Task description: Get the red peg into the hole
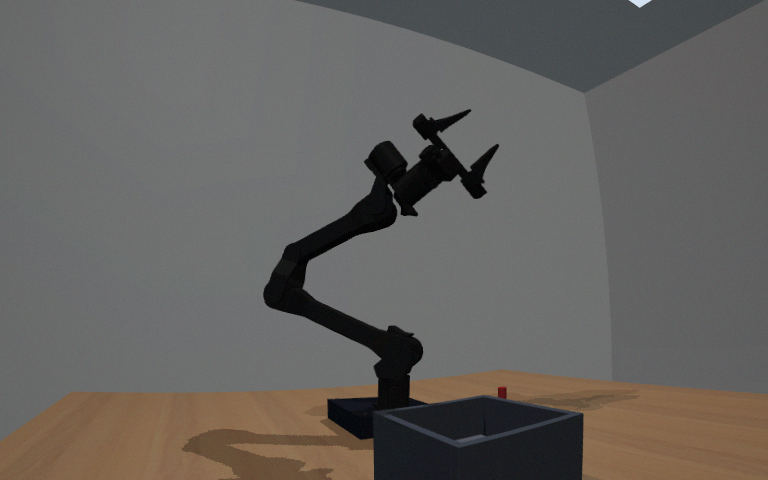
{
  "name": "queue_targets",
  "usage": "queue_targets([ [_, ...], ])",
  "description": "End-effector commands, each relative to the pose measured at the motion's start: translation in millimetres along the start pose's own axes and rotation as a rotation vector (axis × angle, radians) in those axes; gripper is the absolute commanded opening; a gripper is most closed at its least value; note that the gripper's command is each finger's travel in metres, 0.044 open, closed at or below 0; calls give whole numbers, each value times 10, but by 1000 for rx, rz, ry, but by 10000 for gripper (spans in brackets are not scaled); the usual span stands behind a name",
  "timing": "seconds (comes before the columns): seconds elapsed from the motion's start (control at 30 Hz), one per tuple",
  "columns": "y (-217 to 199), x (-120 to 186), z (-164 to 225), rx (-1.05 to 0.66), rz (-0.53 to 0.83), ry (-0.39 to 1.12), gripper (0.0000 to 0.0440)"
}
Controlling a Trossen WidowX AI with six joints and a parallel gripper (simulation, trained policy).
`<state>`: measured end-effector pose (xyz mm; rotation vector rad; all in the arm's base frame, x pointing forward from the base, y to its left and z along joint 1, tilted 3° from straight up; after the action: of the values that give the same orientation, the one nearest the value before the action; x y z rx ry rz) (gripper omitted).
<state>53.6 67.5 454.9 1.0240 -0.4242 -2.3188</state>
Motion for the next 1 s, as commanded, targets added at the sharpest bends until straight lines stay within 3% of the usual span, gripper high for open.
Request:
queue_targets([
  [0.0, -36, -16, -39, 22, 12, -20, 424],
  [0.03, -75, -33, -81, 46, 26, -42, 440],
  [0.47, -639, -154, -752, 277, 277, -336, 440],
  [0.97, -1100, 23, -1509, 482, 631, -658, 440],
])
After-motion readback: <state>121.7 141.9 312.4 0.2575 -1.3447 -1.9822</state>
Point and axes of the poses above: the point midway between the two fingers, 35 mm back from their tips, its own x axis back along the fingers, its own y axis across the jaws, z = x × y, the point moved 7 cm from there along x, back along the fingers, and after that the axes turned 15 degrees about -x, right-handed, at the moved point
